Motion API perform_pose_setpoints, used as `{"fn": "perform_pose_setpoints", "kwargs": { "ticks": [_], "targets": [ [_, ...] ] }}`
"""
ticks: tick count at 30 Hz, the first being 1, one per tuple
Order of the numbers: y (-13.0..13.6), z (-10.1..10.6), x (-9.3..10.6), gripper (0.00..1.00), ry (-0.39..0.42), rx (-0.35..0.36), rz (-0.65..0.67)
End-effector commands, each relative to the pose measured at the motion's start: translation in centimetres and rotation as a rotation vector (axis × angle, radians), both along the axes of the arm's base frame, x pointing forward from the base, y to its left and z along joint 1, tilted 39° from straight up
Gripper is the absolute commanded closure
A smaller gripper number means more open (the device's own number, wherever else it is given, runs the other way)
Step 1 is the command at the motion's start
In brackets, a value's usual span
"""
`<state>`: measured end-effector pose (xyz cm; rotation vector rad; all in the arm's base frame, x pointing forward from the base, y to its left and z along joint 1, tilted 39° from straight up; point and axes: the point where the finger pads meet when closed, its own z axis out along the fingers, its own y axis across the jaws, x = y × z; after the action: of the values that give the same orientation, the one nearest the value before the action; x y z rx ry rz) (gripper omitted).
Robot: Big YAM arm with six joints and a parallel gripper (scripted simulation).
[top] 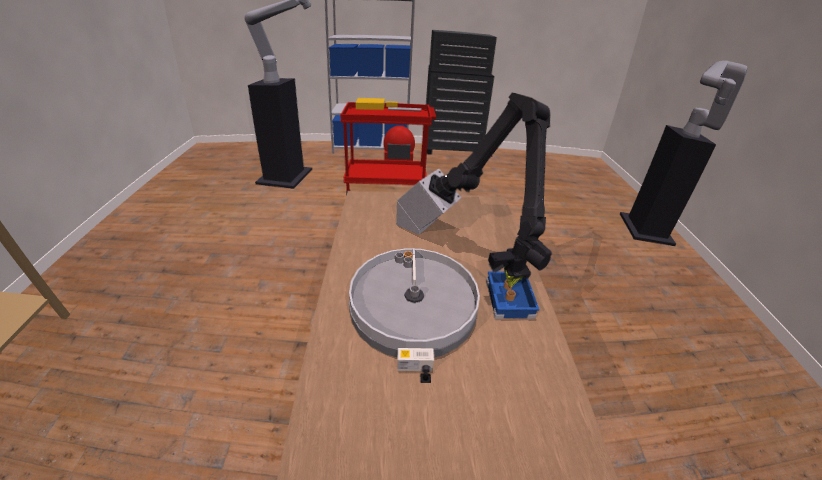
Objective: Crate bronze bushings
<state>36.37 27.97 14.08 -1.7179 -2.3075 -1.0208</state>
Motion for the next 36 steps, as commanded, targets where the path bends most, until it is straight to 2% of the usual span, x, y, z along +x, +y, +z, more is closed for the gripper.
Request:
{"fn": "perform_pose_setpoints", "kwargs": {
  "ticks": [1, 3, 8, 36],
  "targets": [
    [0.54, 0.40, 0.03, 1.00, -0.014, 0.010, 0.001],
    [0.53, 0.81, 0.15, 1.00, -0.022, 0.014, 0.001],
    [0.59, 0.02, 0.13, 1.00, -0.007, 0.005, 0.001],
    [0.55, 0.21, 0.17, 1.00, -0.011, 0.007, 0.000]
  ]
}}
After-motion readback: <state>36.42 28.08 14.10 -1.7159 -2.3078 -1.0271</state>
